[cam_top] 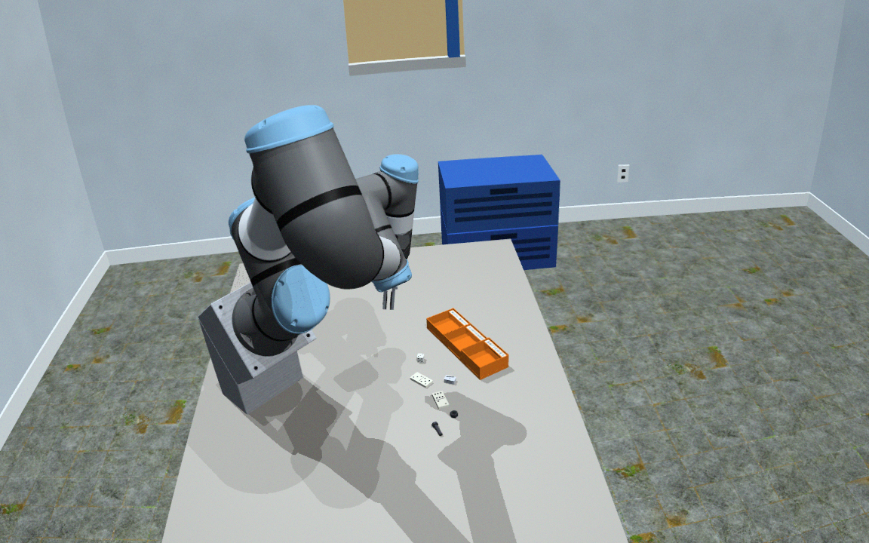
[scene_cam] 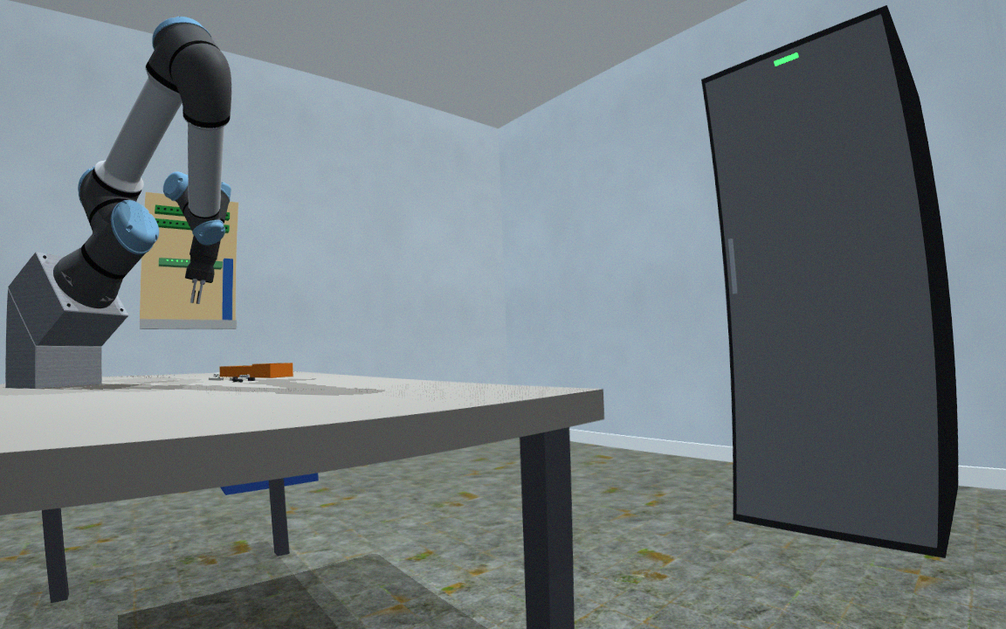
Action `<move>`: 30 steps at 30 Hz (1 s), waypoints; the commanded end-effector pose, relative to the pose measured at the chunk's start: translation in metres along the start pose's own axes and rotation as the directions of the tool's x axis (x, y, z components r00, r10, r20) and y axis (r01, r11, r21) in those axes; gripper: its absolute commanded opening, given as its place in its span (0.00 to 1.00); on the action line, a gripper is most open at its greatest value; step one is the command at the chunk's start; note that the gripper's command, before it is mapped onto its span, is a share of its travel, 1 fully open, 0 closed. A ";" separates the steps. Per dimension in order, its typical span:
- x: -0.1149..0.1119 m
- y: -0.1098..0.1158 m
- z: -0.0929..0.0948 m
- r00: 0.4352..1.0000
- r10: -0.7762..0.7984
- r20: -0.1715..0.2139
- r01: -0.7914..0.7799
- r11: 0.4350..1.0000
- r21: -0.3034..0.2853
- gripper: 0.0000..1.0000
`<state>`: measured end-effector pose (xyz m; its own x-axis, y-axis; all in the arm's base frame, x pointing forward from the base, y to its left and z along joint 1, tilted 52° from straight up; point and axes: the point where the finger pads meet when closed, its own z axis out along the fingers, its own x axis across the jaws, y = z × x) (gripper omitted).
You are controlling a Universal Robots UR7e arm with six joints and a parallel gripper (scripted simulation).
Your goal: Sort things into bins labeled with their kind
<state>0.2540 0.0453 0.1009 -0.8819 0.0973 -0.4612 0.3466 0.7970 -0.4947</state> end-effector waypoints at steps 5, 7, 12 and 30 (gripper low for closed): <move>-0.039 -0.025 -0.006 0.988 0.156 0.019 -0.155 0.988 -0.008 0.31; -0.039 -0.025 -0.006 0.988 0.156 0.019 -0.155 0.988 -0.008 0.31; -0.041 -0.023 -0.004 0.988 0.156 0.018 -0.155 0.988 -0.008 0.31; -0.108 -0.012 0.032 0.913 0.406 0.026 -0.406 0.914 -0.012 0.31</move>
<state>0.3135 0.0149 0.1326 -0.7457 0.3044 -0.5928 0.5782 0.7377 -0.3486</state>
